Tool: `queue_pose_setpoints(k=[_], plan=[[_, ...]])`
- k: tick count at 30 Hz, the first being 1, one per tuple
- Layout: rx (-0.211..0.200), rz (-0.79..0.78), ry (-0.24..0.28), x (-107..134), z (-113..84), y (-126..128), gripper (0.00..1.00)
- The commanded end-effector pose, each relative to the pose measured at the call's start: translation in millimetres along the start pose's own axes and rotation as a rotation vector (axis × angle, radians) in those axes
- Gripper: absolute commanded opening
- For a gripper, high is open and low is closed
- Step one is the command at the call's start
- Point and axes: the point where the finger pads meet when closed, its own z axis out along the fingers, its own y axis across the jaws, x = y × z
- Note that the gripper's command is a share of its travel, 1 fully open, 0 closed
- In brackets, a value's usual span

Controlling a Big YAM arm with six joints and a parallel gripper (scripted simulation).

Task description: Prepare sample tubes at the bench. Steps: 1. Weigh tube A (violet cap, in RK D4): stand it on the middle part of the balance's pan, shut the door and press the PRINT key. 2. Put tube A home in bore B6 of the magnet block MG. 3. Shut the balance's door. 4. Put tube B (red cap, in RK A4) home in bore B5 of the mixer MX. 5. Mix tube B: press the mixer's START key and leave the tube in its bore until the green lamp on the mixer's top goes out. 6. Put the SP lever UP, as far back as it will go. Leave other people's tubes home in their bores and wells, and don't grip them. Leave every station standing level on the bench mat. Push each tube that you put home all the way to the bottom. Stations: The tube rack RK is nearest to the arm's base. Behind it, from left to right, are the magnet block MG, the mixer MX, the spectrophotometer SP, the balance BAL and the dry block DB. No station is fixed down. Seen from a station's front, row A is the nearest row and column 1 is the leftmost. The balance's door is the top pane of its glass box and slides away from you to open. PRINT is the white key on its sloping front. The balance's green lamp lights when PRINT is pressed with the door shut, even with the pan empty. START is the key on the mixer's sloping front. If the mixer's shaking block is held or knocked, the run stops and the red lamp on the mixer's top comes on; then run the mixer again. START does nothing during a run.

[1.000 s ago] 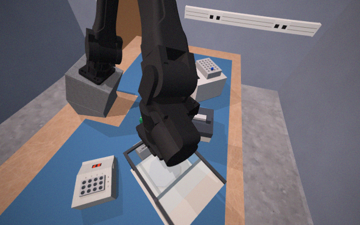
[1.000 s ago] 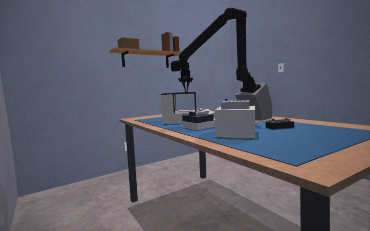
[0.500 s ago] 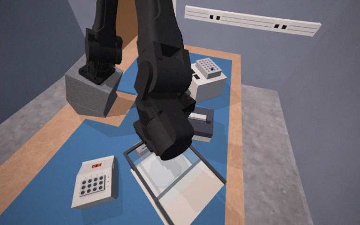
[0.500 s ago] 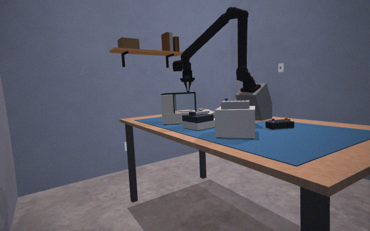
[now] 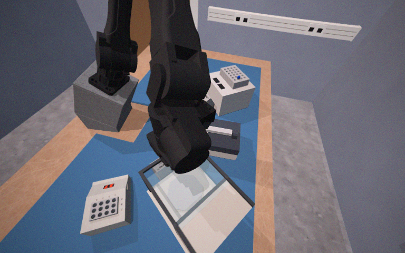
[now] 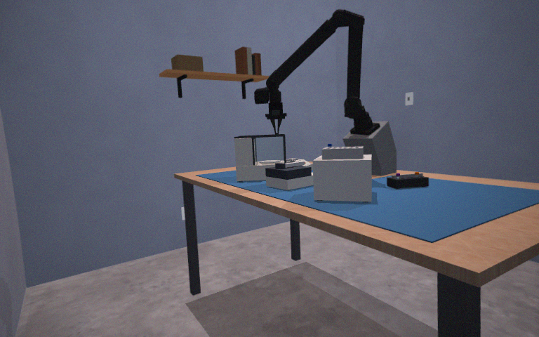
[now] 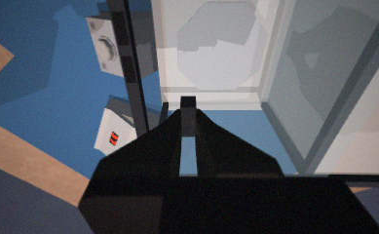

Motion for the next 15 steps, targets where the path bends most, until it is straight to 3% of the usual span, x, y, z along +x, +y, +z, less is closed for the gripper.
queue_pose_setpoints(k=[1,15], plan=[[0.031,-0.01,0.005,3,-9.2,0,0.06],[0.029,-0.013,0.004,2,-8.3,13,0.06]])
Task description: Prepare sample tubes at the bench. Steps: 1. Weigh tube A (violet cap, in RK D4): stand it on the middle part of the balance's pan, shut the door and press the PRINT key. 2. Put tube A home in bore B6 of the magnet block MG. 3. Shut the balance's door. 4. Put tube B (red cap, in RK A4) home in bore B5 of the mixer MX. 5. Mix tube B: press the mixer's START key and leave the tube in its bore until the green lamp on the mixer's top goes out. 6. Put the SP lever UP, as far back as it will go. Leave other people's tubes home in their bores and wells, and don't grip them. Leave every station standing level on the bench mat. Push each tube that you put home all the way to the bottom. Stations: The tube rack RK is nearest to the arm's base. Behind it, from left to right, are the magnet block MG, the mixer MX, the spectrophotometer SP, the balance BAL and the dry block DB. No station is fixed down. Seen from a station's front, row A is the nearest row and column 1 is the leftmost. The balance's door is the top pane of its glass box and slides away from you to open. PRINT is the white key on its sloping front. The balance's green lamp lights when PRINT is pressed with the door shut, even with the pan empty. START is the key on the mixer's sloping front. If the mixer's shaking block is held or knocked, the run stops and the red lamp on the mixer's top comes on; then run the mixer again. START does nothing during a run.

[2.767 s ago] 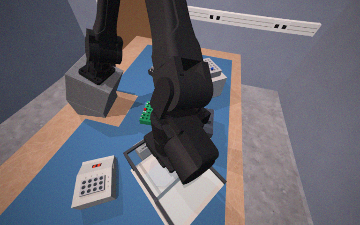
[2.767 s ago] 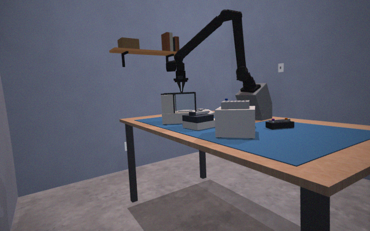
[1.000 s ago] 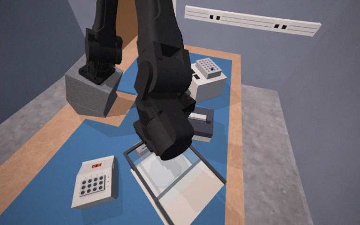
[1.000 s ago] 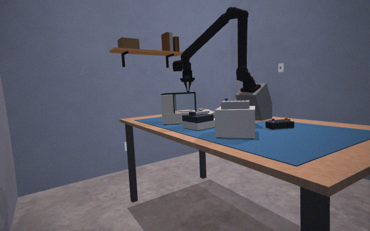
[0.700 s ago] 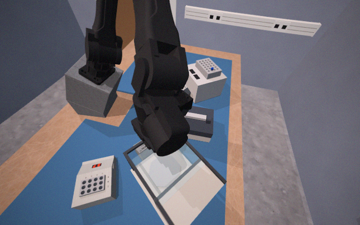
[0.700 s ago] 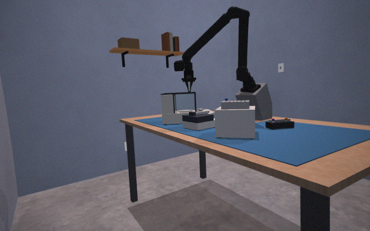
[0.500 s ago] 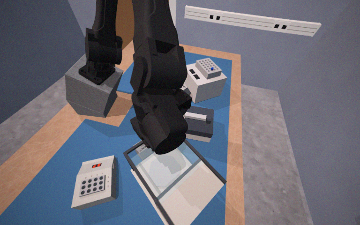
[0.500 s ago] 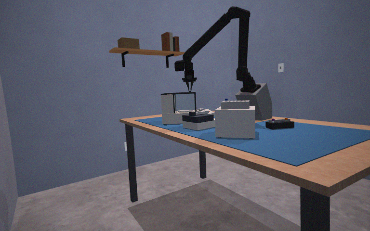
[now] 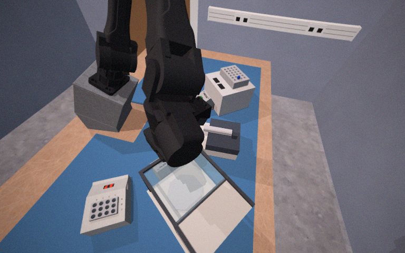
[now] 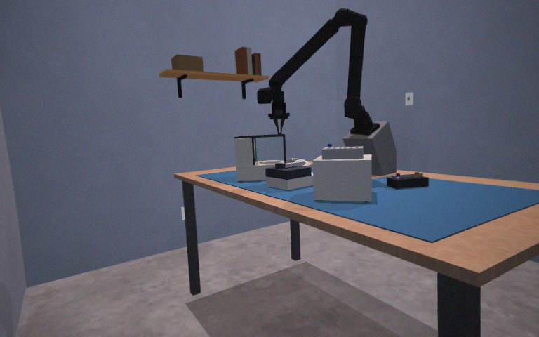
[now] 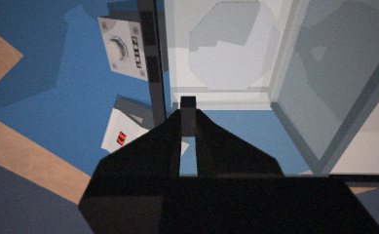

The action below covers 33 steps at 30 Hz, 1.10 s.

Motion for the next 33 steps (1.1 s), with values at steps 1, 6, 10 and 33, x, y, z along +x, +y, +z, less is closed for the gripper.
queue_pose_setpoints(k=[1,6,10,33], plan=[[0.032,-0.011,0.005,2.7,-8.7,-0.8,0.06],[0.031,-0.01,0.005,2.7,-8.5,4.4,0.06],[0.017,-0.004,0.002,1.9,-8.3,9.0,0.06],[0.017,-0.004,0.002,1.9,-8.3,9.0,0.06]])
